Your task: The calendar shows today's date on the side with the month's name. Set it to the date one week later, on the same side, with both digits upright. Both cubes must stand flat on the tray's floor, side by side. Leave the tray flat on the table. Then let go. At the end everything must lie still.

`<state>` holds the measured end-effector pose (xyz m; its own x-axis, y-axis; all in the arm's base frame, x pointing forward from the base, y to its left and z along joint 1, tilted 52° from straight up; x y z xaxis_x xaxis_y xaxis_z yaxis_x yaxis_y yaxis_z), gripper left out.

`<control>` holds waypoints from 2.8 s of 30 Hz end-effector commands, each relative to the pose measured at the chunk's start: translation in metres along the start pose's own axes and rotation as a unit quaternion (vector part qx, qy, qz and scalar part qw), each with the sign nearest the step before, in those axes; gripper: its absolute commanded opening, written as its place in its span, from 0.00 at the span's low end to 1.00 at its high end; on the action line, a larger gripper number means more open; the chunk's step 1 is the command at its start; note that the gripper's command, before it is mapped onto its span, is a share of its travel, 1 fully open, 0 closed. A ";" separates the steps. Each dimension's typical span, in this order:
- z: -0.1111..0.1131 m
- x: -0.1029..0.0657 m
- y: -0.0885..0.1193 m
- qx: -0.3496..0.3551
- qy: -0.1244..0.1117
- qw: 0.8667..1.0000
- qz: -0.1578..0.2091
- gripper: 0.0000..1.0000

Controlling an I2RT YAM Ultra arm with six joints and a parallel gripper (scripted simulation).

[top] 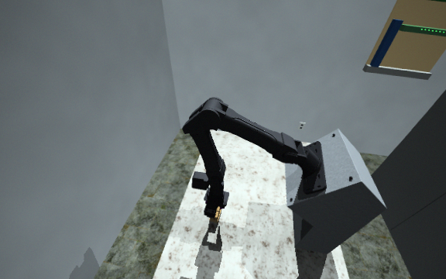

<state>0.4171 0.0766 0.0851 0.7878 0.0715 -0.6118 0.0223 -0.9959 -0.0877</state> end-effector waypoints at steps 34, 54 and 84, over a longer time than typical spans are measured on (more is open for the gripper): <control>-0.001 0.013 -0.001 0.000 0.002 1.000 -0.005 0.45; -0.001 0.027 -0.001 0.000 0.002 1.000 -0.005 0.45; -0.001 0.027 -0.001 0.000 0.002 1.000 -0.005 0.45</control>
<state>0.4385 0.0784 0.0671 0.7867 0.0681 -0.6135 0.0192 -0.9961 -0.0859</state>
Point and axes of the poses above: the point where the finger pads meet when closed, its own x axis out along the fingers, its own z axis across the jaws, y = z × x, the point moved 6 cm from there along -x, back along the fingers, and after that the axes turned 5 degrees about x, right-handed, at the moved point
